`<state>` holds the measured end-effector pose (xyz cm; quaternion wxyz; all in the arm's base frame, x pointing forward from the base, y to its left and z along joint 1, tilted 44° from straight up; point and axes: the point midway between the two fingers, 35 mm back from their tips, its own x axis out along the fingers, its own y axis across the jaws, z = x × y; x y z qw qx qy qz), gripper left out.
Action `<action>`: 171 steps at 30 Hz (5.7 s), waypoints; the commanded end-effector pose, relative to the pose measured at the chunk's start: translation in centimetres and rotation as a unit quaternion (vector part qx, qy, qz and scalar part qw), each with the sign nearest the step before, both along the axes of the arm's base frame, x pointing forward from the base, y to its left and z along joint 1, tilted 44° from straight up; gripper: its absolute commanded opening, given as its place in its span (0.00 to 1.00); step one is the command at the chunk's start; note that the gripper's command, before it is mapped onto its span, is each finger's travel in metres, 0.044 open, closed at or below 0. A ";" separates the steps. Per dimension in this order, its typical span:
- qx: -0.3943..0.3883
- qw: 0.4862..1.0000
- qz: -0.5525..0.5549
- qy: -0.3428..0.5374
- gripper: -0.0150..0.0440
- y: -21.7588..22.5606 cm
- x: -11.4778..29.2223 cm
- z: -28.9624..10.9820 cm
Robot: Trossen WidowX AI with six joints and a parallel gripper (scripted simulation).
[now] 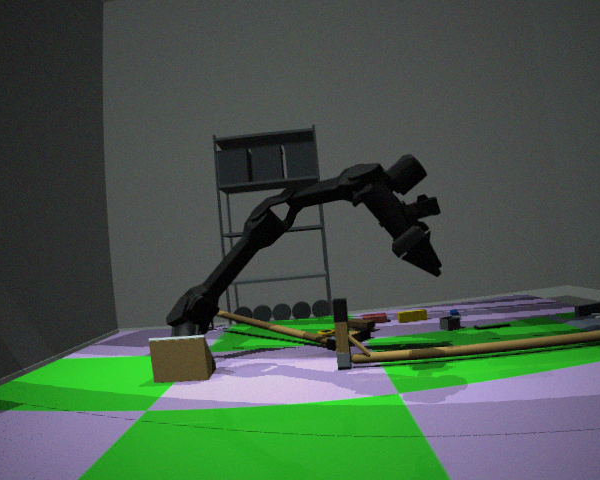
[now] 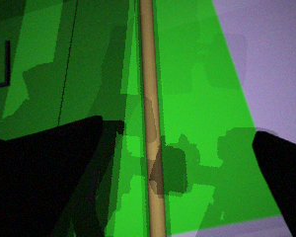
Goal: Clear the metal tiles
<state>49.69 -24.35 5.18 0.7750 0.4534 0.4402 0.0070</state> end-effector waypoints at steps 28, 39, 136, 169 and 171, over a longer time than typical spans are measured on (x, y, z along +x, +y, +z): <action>-0.007 0.997 0.049 0.065 1.00 4.1 0.7 -3.3; -0.010 0.997 0.049 0.052 1.00 3.4 -1.6 -1.6; -0.053 0.996 0.041 -0.054 1.00 9.5 -21.4 2.2; -0.054 0.996 0.042 -0.053 1.00 11.6 -18.5 -1.2; -0.054 0.996 0.042 -0.053 1.00 11.7 -18.3 -1.4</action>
